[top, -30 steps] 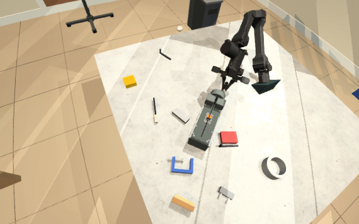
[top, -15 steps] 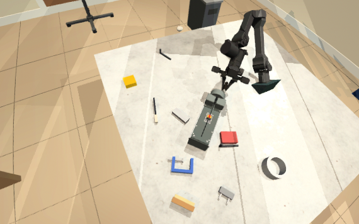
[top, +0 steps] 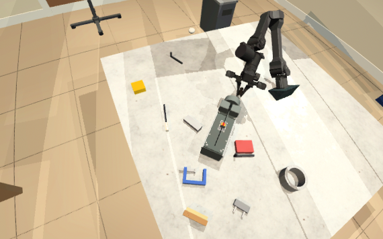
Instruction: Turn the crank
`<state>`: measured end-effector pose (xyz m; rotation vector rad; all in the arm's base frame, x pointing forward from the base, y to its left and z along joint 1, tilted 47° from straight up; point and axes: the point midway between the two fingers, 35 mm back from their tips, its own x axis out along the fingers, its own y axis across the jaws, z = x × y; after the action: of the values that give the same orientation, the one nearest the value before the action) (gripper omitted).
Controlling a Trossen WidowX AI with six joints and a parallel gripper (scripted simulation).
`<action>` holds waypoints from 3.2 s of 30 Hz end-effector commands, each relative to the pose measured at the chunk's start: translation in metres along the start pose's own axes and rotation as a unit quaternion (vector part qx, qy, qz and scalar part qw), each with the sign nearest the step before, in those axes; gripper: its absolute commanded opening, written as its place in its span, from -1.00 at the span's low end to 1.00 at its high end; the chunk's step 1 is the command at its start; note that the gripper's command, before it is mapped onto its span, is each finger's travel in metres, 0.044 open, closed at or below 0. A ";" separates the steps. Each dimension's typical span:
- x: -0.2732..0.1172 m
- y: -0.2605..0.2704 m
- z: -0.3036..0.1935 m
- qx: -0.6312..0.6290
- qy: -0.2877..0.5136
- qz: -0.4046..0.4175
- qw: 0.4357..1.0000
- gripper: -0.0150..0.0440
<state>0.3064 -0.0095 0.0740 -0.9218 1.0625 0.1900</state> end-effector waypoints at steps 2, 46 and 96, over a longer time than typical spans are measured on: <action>-0.001 -0.001 0.001 -0.002 -0.001 -0.001 1.000 -0.49; 0.000 0.000 0.000 0.000 0.000 0.000 1.000 -0.49; -0.061 0.000 0.083 0.032 0.018 -0.013 0.999 1.00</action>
<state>0.3218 0.0626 0.1376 -0.9035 1.0780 0.1646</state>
